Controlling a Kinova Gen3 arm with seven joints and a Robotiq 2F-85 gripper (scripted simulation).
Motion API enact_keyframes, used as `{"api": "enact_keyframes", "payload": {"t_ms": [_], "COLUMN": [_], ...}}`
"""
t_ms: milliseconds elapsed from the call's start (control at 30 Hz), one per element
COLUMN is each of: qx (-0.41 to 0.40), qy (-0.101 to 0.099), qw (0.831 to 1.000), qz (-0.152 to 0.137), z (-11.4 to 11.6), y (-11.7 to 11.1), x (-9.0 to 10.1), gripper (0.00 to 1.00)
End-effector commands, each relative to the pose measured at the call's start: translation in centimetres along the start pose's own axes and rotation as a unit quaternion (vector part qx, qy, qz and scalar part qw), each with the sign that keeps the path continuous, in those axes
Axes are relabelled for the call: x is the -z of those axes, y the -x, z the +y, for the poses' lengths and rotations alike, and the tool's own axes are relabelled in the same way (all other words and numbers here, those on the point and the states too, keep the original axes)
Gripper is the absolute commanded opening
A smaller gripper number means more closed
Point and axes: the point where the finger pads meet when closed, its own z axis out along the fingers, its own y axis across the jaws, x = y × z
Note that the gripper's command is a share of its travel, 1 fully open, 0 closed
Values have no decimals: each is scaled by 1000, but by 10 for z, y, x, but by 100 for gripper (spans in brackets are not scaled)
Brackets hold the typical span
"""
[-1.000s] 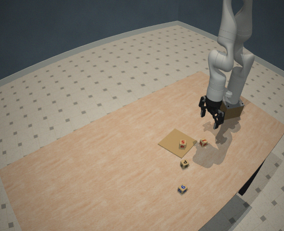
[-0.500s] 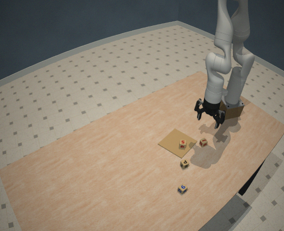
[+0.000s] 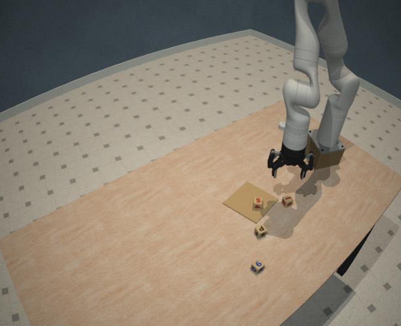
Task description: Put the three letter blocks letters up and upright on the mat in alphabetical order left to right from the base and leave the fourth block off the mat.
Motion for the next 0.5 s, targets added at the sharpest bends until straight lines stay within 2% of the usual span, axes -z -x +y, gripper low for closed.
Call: {"api": "enact_keyframes", "payload": {"t_ms": [0, 100, 233, 300, 467], "qx": [61, 134, 228, 228, 338], "qy": [5, 5, 5, 5, 2], "qw": [998, 991, 974, 974, 941], "qz": [3, 3, 1, 1, -2], "z": [-9, -15, -23, -23, -34], "y": [-4, -2, 1, 1, 4], "x": [-4, -7, -10, -10, -13], "gripper": [100, 100, 100, 100, 100]}}
